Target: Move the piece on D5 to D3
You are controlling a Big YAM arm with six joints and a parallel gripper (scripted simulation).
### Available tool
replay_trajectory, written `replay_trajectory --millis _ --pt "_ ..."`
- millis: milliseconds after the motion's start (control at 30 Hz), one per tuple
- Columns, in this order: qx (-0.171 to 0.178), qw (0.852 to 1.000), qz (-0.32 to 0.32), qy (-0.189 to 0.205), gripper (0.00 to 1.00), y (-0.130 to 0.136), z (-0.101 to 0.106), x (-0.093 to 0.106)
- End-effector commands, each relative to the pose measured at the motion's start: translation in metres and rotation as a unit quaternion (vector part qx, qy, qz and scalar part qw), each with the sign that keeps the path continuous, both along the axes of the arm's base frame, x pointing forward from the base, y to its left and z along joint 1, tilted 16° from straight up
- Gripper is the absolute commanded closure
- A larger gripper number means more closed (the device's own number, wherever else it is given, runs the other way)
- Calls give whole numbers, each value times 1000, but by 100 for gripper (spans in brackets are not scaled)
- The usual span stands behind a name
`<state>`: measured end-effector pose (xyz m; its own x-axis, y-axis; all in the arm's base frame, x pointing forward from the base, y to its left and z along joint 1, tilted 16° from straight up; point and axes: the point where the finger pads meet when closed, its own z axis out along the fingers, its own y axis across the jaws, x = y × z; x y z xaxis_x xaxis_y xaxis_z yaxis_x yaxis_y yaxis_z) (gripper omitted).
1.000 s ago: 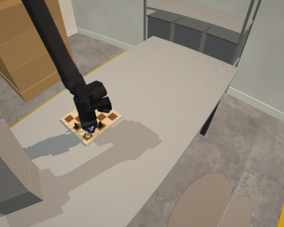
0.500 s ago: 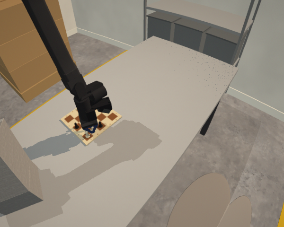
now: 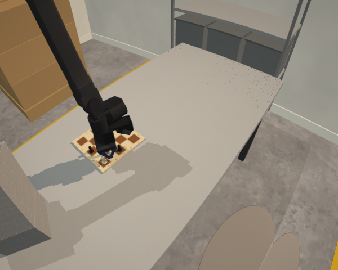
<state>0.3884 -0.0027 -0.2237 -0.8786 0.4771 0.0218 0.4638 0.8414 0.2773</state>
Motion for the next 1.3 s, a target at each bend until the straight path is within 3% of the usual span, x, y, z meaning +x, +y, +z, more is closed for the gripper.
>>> replay_trajectory --millis 0,300,333,1267 --pt "-1 1000 -8 -3 68 -3 -3 5" --pt "-1 1000 -8 -3 68 -3 -3 5" --pt "-1 1000 -8 -3 100 -3 -3 5" --pt "-1 1000 -7 -3 100 -3 -3 5"
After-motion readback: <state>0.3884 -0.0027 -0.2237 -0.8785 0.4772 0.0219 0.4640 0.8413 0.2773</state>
